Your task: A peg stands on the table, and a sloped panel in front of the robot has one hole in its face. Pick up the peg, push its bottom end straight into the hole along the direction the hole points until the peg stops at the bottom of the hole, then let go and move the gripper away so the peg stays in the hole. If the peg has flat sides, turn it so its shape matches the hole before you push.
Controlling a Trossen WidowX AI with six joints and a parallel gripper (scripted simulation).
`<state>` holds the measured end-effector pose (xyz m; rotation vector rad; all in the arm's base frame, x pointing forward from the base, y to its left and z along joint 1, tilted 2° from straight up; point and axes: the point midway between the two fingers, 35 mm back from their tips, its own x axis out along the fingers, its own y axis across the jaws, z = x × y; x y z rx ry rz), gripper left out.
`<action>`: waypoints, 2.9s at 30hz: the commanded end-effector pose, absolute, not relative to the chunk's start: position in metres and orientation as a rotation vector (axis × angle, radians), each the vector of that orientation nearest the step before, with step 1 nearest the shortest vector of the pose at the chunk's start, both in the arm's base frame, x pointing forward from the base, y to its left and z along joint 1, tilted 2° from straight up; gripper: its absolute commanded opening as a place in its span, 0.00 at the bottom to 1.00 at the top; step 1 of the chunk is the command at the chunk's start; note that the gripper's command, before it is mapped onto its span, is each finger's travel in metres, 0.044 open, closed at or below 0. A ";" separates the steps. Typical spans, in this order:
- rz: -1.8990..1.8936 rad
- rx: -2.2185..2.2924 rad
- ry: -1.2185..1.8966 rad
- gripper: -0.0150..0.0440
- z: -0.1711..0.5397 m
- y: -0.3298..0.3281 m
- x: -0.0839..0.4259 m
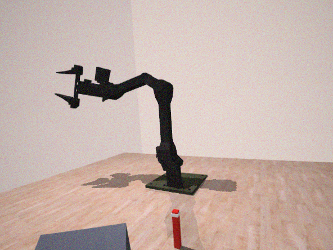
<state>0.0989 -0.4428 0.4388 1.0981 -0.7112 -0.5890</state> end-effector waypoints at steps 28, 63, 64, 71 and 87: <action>-0.559 1.249 -0.354 1.00 0.367 -0.405 0.254; -0.493 1.231 0.178 1.00 0.281 -0.276 0.388; -0.491 1.227 0.195 1.00 0.278 -0.271 0.391; -0.475 1.195 0.320 1.00 0.259 -0.237 0.407; -0.424 1.080 0.606 1.00 0.219 -0.154 0.427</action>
